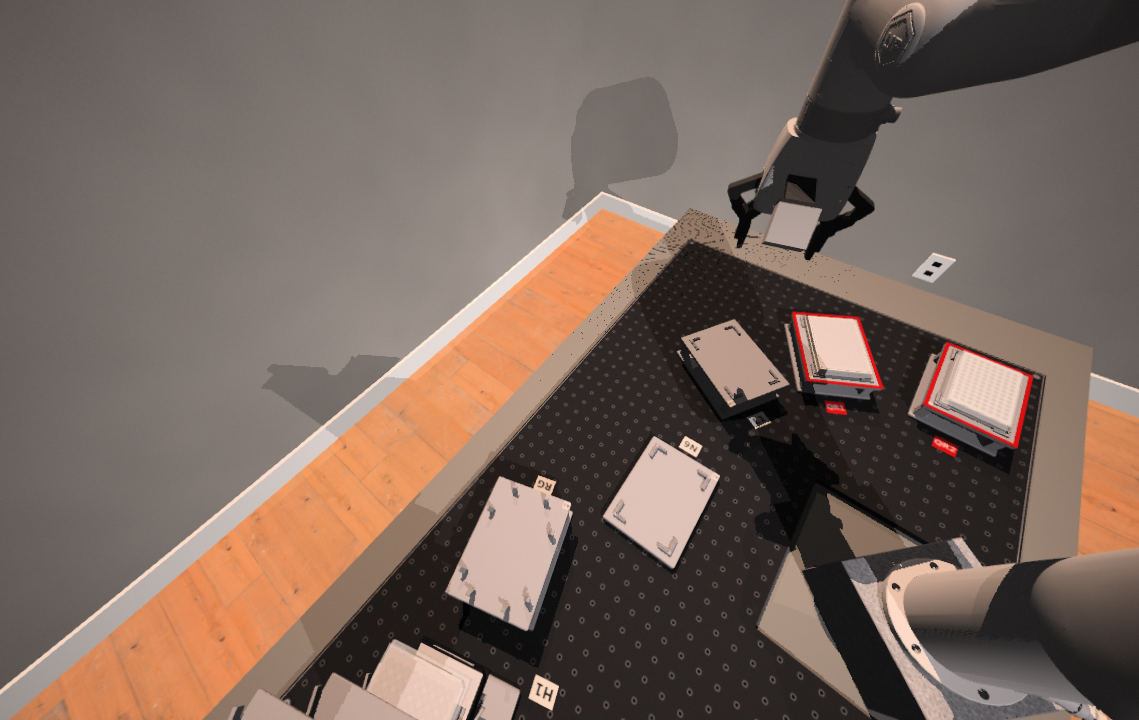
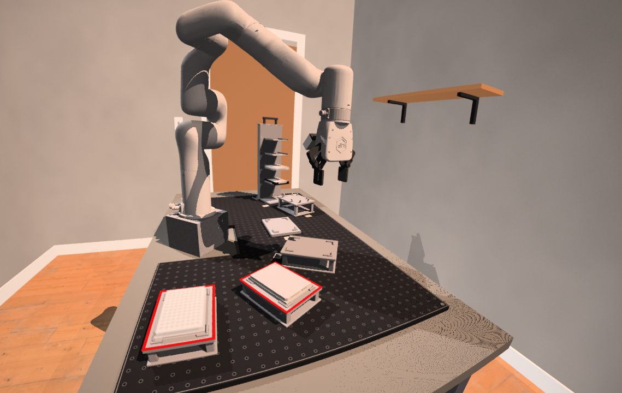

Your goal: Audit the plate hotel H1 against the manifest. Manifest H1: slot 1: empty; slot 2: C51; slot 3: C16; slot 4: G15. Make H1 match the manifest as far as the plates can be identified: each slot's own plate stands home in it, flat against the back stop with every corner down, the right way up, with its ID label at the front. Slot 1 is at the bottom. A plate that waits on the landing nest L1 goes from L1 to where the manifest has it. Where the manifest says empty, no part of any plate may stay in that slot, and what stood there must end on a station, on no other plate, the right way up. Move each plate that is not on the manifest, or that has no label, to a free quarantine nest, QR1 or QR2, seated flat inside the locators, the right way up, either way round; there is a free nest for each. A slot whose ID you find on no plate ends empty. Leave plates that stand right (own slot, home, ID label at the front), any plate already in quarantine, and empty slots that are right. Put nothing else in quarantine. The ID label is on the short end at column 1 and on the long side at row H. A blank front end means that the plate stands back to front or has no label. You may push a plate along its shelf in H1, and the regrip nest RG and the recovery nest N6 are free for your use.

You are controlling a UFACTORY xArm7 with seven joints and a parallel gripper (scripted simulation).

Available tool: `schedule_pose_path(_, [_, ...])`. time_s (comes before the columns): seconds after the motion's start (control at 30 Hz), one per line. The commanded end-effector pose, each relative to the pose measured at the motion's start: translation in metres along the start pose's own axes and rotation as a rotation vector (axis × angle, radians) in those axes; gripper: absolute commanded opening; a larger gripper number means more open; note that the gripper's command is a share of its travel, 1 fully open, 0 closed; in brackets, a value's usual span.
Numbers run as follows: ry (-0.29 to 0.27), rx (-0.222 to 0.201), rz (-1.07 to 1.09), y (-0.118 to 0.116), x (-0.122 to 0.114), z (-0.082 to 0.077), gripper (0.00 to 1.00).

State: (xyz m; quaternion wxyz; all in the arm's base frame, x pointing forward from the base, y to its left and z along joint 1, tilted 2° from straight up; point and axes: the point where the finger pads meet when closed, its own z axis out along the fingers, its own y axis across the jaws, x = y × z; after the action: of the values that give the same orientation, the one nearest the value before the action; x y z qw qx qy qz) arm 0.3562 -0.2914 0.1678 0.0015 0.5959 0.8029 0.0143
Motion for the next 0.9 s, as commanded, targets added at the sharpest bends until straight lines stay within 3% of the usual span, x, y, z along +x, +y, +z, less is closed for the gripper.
schedule_pose_path(0.0, [-0.004,-0.002,0.001,0.018,0.008,-0.002,1.00])
schedule_pose_path(0.87, [-0.004,-0.002,0.001,0.102,0.078,-0.002,1.00])
